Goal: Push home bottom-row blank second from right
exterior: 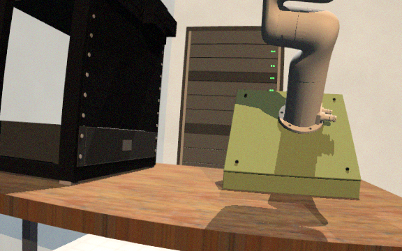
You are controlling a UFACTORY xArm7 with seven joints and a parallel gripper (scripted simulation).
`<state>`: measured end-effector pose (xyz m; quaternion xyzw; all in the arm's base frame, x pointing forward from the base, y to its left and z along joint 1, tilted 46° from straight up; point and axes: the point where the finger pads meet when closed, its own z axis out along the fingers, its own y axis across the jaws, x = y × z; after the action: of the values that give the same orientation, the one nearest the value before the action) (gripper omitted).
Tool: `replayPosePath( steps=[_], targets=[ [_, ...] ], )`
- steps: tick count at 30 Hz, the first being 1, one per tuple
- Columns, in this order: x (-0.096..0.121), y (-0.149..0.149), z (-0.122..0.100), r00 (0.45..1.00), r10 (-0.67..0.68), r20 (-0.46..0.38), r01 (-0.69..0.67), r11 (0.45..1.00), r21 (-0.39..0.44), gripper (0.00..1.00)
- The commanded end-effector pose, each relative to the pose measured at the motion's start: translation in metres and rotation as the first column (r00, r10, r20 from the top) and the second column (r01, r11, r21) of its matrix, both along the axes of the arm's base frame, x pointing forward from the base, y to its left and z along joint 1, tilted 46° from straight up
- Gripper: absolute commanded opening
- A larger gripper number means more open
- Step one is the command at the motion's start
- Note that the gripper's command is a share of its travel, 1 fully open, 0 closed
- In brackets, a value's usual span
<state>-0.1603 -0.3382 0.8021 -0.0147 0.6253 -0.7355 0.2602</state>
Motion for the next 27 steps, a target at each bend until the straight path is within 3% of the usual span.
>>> replayPosePath(
  steps=[1,4,6,19,21,23,27],
  targets=[
    [-0.012,-0.042,-0.04,1.0,0.002,0.016,-0.003,0.999,0.038,1.0],
    [-0.016,-0.066,-0.067,1.0,0.013,0.019,-0.014,0.997,0.074,1.0],
    [-0.016,-0.066,-0.067,1.0,0.013,0.019,-0.014,0.997,0.074,1.0],
    [-0.009,-0.154,-0.212,0.996,0.088,0.03,-0.092,0.963,0.251,1.0],
    [-0.004,-0.165,-0.236,0.994,0.104,0.032,-0.109,0.954,0.279,1.0],
    [-0.004,-0.165,-0.236,0.994,0.104,0.032,-0.109,0.954,0.279,1.0],
    [0.01,-0.181,-0.287,0.989,0.142,0.037,-0.147,0.931,0.334,1.0]
  ],
)
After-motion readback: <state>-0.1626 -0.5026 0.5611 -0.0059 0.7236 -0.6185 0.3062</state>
